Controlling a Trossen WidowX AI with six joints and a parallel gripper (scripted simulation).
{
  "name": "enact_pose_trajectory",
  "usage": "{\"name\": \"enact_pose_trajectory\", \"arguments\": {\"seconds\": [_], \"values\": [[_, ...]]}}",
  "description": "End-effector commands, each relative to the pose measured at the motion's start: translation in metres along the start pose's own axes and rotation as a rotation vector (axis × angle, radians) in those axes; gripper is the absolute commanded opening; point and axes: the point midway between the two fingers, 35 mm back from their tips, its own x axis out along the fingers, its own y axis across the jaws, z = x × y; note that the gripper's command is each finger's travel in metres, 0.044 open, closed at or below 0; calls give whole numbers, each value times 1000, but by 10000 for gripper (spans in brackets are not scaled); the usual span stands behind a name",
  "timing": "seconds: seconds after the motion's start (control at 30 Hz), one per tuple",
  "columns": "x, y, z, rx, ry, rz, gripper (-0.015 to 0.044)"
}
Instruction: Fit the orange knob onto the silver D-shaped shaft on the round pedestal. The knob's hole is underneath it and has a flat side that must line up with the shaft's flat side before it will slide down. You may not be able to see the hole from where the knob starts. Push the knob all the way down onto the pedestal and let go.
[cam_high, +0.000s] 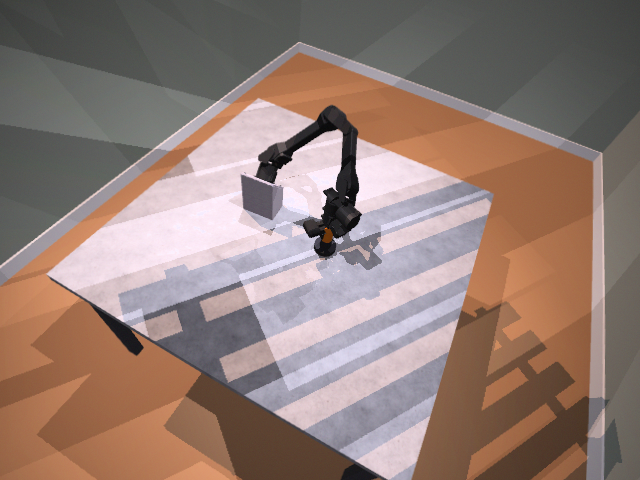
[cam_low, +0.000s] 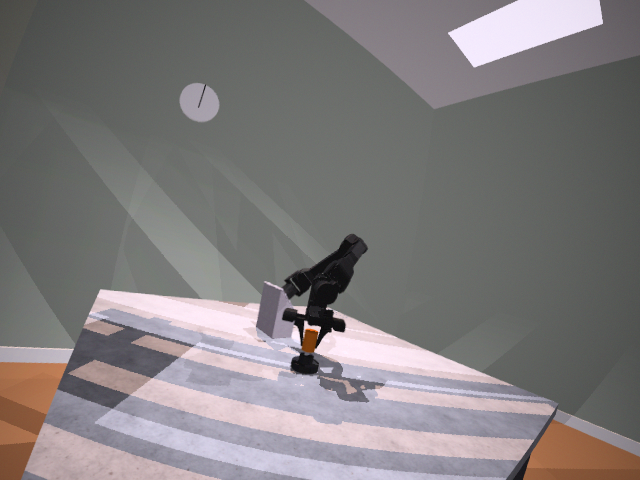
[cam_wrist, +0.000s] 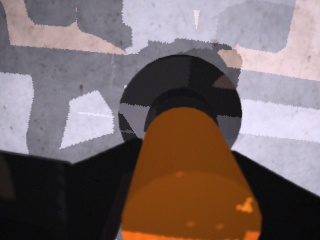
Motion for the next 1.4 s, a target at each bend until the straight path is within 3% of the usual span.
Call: {"name": "enact_pose_trajectory", "arguments": {"seconds": [0.0,1.07,1.37], "values": [[0,0,0,9,-2,3,0],[15,0,0,-12,-2,1,0],[15,0,0,-12,-2,1,236]]}}
